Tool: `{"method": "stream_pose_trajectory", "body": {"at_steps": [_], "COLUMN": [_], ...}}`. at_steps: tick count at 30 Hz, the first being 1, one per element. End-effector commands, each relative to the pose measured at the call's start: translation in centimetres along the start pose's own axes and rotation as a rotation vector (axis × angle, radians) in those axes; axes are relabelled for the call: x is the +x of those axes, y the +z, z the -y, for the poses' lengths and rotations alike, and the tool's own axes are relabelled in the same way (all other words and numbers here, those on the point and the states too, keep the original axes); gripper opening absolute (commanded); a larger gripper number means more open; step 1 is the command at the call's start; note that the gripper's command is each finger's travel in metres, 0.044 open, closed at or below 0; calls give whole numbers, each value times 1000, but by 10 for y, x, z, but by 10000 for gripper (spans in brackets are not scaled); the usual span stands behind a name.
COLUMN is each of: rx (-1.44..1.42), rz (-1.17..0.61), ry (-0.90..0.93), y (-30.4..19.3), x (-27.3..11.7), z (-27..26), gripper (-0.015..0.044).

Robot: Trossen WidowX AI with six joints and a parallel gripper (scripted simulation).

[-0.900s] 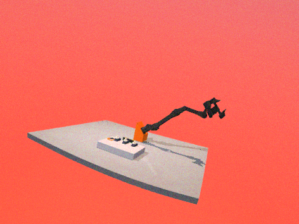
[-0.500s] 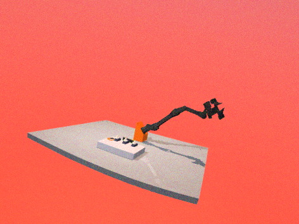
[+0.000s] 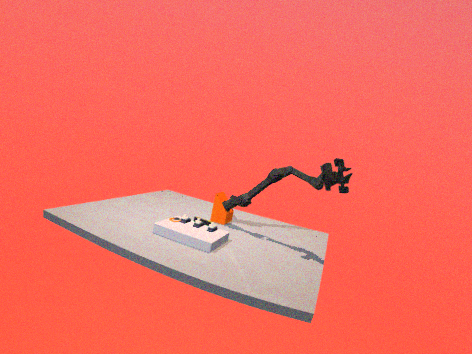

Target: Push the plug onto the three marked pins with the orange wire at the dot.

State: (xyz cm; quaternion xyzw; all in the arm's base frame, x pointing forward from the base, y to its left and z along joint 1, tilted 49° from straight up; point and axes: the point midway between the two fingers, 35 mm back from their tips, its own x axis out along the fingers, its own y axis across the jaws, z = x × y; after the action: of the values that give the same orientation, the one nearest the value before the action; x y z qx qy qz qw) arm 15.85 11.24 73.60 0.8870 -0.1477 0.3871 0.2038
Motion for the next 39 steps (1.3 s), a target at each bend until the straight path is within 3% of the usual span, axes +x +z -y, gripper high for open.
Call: {"method": "stream_pose_trajectory", "body": {"at_steps": [1, 39], "rx": [-142, -1224], "rz": [-21, -122], "ry": [-12, -191], "y": [7, 116], "x": [-1, -24], "z": [7, 70], "gripper": [115, 115]}}
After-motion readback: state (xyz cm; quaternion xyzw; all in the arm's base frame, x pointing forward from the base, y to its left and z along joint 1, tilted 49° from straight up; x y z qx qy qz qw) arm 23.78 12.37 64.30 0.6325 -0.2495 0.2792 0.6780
